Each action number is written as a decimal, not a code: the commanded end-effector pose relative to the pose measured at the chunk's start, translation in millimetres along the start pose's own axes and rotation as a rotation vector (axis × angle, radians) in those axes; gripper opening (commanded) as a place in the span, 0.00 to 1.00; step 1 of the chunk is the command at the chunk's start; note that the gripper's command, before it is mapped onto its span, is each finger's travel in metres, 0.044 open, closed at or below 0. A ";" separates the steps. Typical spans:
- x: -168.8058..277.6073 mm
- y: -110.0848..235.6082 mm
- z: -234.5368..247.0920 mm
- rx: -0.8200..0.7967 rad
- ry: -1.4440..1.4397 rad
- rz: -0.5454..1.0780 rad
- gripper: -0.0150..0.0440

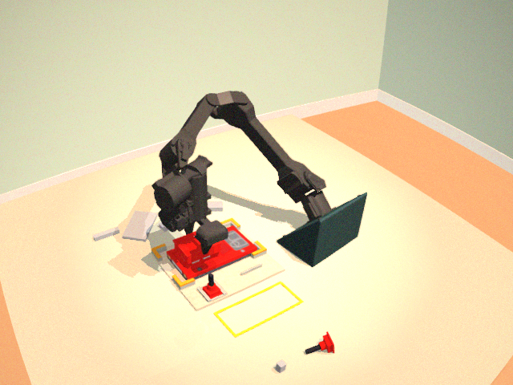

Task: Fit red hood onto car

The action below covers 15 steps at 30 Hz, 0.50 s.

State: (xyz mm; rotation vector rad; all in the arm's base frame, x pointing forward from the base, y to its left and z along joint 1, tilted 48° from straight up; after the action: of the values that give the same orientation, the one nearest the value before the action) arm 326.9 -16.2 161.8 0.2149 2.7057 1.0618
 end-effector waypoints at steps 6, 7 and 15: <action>-0.2 -3.2 -0.3 0.005 0.003 -0.002 0.25; -0.3 -3.6 -0.3 0.005 0.003 -0.002 0.25; -0.3 -6.2 -0.4 0.005 0.003 -0.002 0.25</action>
State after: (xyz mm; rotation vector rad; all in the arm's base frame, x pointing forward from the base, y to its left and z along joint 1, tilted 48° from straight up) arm 326.8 -19.9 158.2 0.2151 2.7064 1.0619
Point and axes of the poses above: the point midway between the two fingers, 35 mm back from their tips, its own y axis back along the fingers, its own z axis across the jaws, x = y × z, the point moved 8 cm from there along y, back along the fingers, and after that the axes turned 5 degrees about -y, right-handed, at the moved point
